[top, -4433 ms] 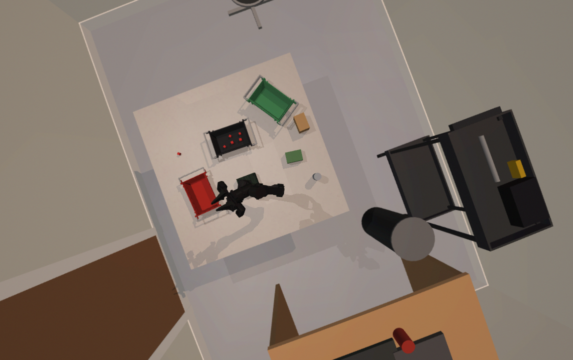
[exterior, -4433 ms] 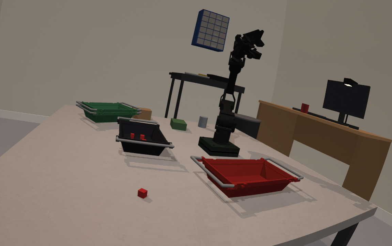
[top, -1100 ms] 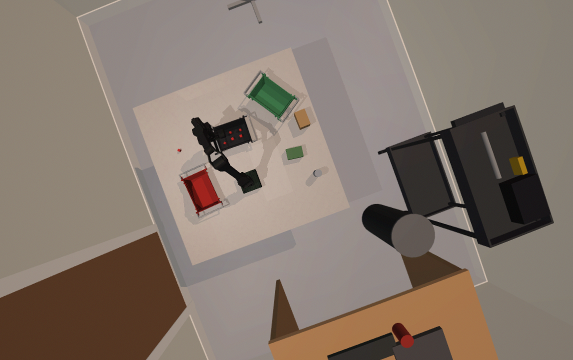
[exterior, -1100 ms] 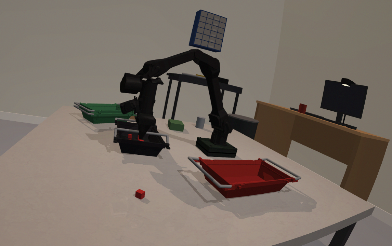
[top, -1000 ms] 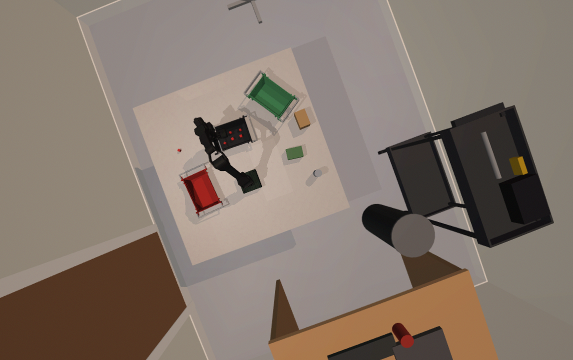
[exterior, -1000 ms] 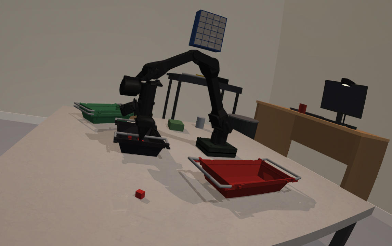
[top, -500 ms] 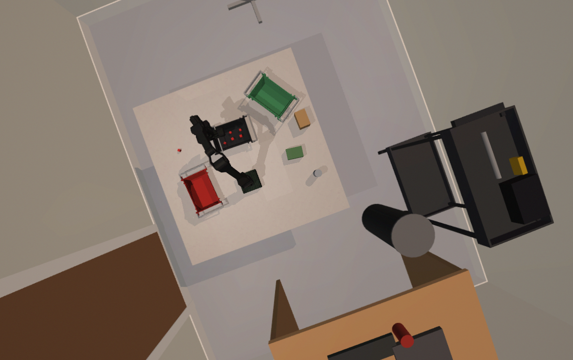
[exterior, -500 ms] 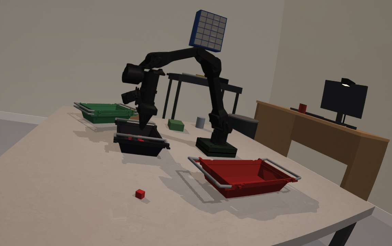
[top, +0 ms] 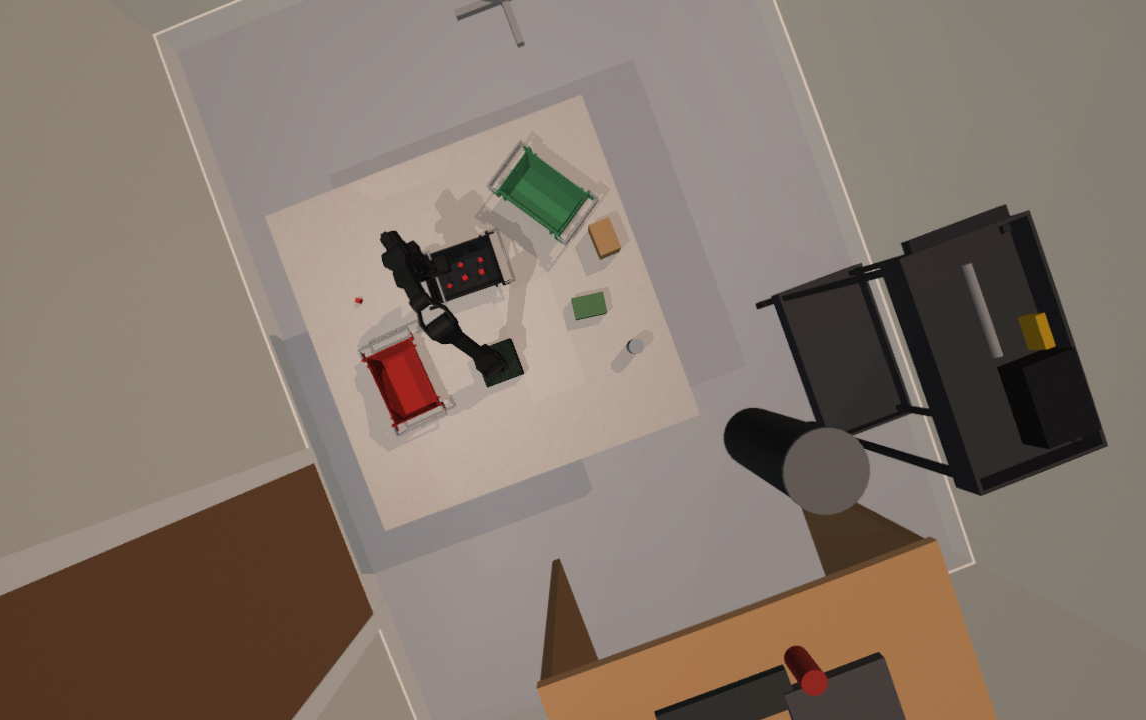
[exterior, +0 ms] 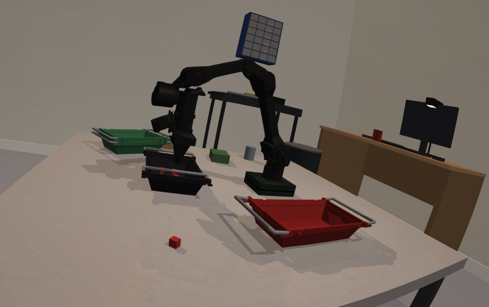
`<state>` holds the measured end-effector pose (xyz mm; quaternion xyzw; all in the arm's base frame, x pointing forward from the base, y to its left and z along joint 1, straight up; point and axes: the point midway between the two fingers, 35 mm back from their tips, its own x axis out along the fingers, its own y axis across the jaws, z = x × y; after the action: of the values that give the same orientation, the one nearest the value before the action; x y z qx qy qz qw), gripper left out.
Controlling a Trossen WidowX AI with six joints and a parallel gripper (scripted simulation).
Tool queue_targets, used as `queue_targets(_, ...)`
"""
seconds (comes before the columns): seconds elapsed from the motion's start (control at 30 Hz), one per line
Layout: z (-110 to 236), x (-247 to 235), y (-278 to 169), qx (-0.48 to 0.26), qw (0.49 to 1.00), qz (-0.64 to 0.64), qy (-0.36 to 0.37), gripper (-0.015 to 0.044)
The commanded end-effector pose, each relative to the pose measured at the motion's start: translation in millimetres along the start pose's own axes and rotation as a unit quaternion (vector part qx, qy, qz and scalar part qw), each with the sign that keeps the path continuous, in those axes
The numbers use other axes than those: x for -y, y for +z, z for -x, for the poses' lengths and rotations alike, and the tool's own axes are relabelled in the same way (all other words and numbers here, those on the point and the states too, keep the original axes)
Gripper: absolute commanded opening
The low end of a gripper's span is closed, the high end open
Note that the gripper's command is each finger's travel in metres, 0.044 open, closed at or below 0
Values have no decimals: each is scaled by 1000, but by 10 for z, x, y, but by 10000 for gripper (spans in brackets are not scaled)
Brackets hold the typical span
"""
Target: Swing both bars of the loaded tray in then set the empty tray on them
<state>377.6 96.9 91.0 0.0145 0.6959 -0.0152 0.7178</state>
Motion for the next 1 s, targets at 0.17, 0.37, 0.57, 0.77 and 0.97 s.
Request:
queue_targets(0.17,-2,0,0,0,1000,0,0,86)
queue_targets(0.37,109,-3,13,0,1000,0,0,86)
queue_targets(0.57,725,5,-2,0,1000,0,0,86)
queue_targets(0.77,425,611,171,-5,1000,0,-2,86)
queue_targets(0.97,249,1724,227,-1,1000,1,-5,86)
